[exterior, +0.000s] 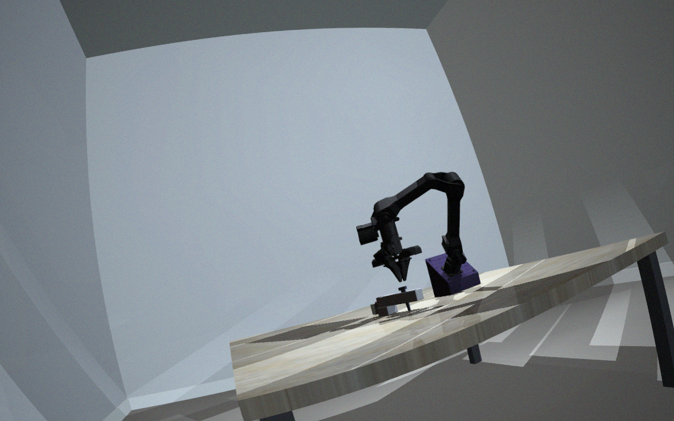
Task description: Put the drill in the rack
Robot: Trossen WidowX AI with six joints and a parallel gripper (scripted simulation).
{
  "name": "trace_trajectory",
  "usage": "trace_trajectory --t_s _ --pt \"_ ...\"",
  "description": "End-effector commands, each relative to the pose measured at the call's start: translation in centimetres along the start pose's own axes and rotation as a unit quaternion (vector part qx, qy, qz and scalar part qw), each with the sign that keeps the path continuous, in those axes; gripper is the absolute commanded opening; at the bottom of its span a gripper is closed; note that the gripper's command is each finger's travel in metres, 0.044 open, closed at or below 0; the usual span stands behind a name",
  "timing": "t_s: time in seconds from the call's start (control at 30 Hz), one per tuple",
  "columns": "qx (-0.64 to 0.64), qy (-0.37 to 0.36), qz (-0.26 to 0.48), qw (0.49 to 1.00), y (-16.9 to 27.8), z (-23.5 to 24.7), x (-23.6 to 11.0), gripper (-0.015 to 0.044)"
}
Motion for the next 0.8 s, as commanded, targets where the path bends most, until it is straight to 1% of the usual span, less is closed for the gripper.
trace_trajectory --t_s 0.0,0.1,0.13,0.23,0.27,0.3,0.37,0.43,0.53,0.63,0.77 --pt "-0.003 0.007 -0.003 1.0 -0.5 -0.4 -2.6 0.0157" --pt "-0.003 0.007 -0.002 1.0 -0.6 -0.4 -6.1 0.0236" --pt "-0.003 0.006 -0.002 1.0 -0.6 -0.3 -6.7 0.0263" --pt "-0.003 0.006 -0.002 1.0 -0.5 -0.3 -6.9 0.0341" --pt "-0.01 0.01 -0.009 1.0 -0.5 -0.3 -6.0 0.0368" --pt "-0.032 0.01 -0.009 0.999 -0.6 -0.8 -5.9 0.0394" --pt "-0.116 0.011 -0.007 0.993 -0.7 -2.7 -5.1 0.044" --pt "-0.208 0.012 -0.006 0.978 -0.7 -4.7 -4.2 0.044" --pt "-0.343 0.012 -0.003 0.939 -0.5 -7.6 -2.7 0.044" --pt "-0.471 0.011 -0.001 0.882 -0.1 -10.5 -1.0 0.044" --pt "-0.613 0.01 0.002 0.79 0.7 -13.8 1.4 0.044"
Point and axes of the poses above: the point midway between the two fingers, 35 mm back from their tips, its own x axis out along the fingers, its own z axis across the jaws, y = z × x, the point moved 1 cm from there along -x, back along the fingers, and after that the axes turned 8 degrees about -x, right-handed, at the moved point
